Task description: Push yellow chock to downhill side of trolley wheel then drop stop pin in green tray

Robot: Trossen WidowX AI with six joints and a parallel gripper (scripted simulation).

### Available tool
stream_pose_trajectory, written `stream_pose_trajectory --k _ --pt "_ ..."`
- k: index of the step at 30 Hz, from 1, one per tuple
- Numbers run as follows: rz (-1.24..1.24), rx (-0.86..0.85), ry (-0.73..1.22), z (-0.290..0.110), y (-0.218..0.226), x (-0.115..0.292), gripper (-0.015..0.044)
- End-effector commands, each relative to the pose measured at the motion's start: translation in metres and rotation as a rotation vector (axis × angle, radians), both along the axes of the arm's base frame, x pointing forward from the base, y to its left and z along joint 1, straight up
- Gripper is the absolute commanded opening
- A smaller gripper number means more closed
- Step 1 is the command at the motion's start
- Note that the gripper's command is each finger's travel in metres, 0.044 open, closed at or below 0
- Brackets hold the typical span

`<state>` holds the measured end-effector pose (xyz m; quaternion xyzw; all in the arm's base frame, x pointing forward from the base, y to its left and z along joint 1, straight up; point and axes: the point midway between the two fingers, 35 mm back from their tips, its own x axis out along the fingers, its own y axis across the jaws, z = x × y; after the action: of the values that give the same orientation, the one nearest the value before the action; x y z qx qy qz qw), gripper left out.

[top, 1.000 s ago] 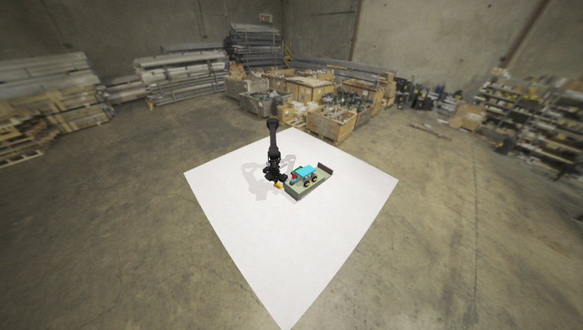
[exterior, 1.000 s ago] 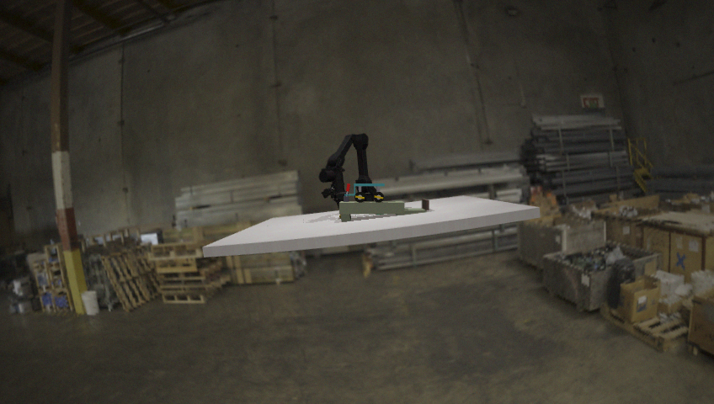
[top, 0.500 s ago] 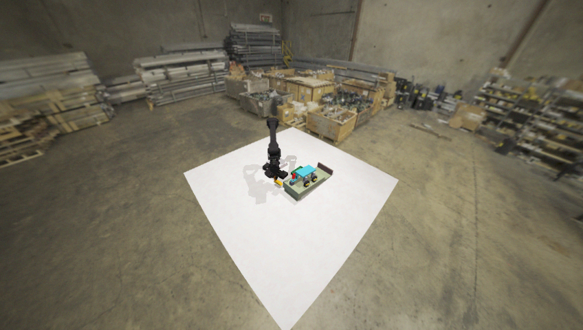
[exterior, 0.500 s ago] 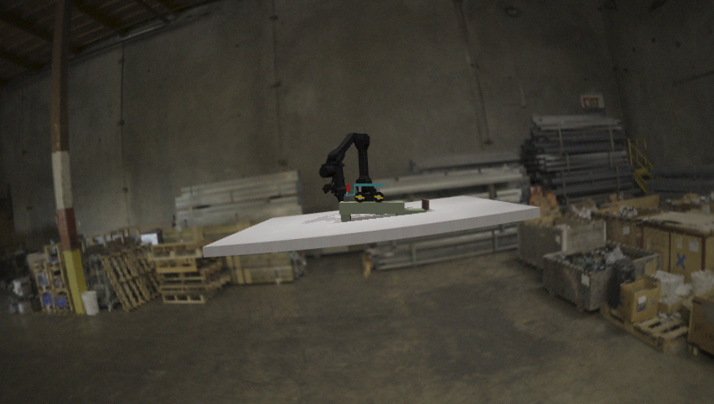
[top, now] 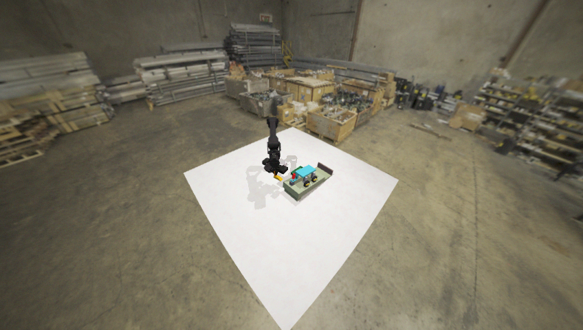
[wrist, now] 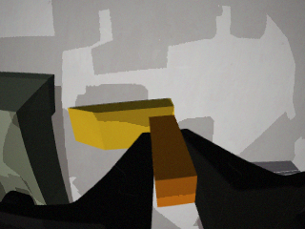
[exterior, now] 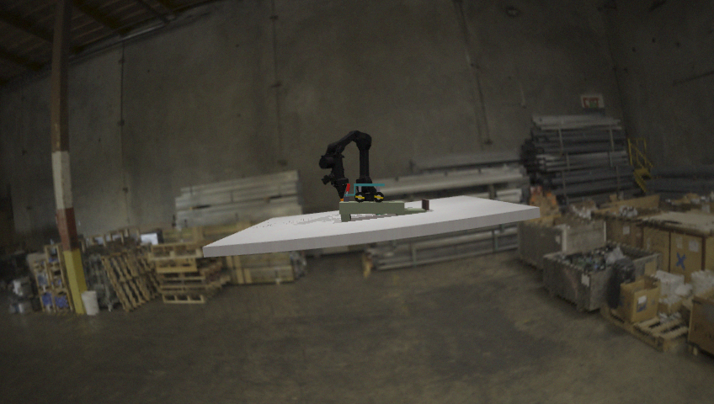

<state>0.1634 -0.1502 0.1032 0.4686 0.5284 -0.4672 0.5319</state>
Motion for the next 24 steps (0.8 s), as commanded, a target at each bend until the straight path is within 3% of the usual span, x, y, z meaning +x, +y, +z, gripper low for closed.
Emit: stream_pose_trajectory --k 1,24 --pt "-0.006 -0.016 -0.012 0.015 -0.001 0.001 0.0000" --pt "-0.006 -0.016 -0.012 0.079 -0.007 0.005 0.0000"
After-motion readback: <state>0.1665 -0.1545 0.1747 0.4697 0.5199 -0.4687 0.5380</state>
